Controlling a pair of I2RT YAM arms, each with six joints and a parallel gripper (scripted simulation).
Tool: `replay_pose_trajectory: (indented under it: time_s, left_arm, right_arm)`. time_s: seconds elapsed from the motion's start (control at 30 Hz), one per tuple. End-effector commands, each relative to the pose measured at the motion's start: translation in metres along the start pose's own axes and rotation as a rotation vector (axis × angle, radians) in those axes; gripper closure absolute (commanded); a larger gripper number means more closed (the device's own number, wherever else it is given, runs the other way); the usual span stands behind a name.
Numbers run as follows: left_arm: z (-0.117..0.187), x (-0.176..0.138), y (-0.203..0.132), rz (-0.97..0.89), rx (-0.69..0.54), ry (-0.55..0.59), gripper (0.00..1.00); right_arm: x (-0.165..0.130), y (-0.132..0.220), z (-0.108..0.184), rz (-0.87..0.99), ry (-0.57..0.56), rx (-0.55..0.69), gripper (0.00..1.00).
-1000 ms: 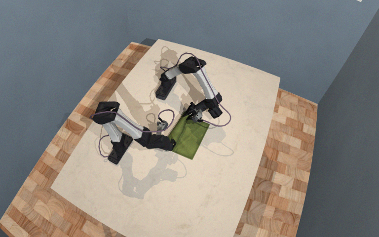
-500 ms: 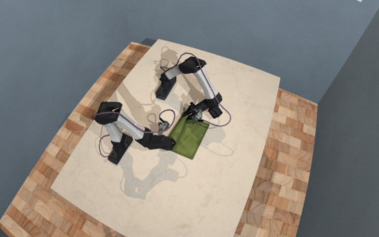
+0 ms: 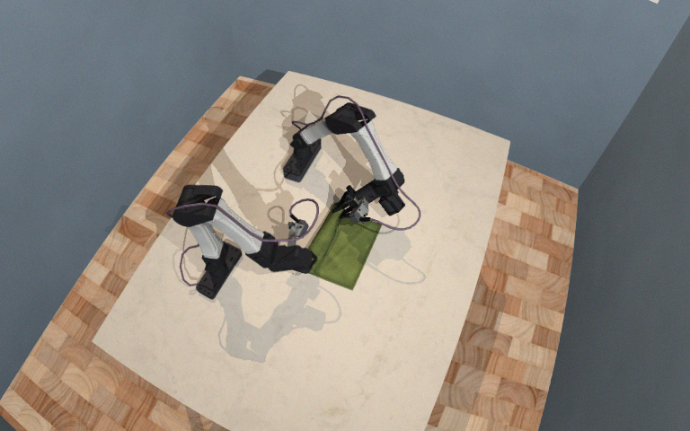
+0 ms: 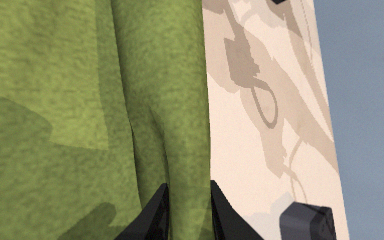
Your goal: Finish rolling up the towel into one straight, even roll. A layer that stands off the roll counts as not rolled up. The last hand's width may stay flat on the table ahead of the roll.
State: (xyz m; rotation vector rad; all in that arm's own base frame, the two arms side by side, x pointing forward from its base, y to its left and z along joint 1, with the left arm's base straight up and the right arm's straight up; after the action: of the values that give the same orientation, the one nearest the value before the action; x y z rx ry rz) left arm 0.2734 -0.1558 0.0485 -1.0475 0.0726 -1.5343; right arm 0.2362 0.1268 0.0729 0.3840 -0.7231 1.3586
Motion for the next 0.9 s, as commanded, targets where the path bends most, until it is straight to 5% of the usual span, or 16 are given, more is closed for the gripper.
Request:
replay_pose_trajectory:
  time_s: [0.0, 0.47, 0.77, 0.87]
  left_arm:
    - [0.0006, -0.0009, 0.0038, -0.008, 0.000, -0.005, 0.71]
    - [0.0006, -0.0009, 0.0038, -0.008, 0.000, -0.005, 0.71]
    - [0.0052, 0.0034, -0.0007, -0.008, 0.000, -0.005, 0.37]
    - [0.0058, 0.0040, -0.0013, -0.008, 0.000, -0.005, 0.34]
  right_arm:
    - [0.0038, -0.0075, -0.0011, 0.013, -0.011, -0.015, 0.66]
    - [0.0038, -0.0075, -0.0011, 0.013, -0.011, -0.015, 0.70]
    - [0.0038, -0.0075, -0.0011, 0.013, -0.011, -0.015, 0.70]
    - [0.0038, -0.0075, -0.0011, 0.013, -0.011, -0.015, 0.70]
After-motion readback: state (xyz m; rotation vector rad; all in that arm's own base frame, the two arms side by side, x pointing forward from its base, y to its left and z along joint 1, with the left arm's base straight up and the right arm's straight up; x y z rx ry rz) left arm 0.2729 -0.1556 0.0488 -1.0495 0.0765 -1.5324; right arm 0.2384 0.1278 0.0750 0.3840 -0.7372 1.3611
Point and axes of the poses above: on each arm, the point where the finger pads meet when closed, its own z axis back along the fingers, its own y axis across the jaws, x = y × z, the point moved 8 cm from there along z, back along the fingers, and after that the axes turned 15 degrees about -z, right-handed, at the moved point
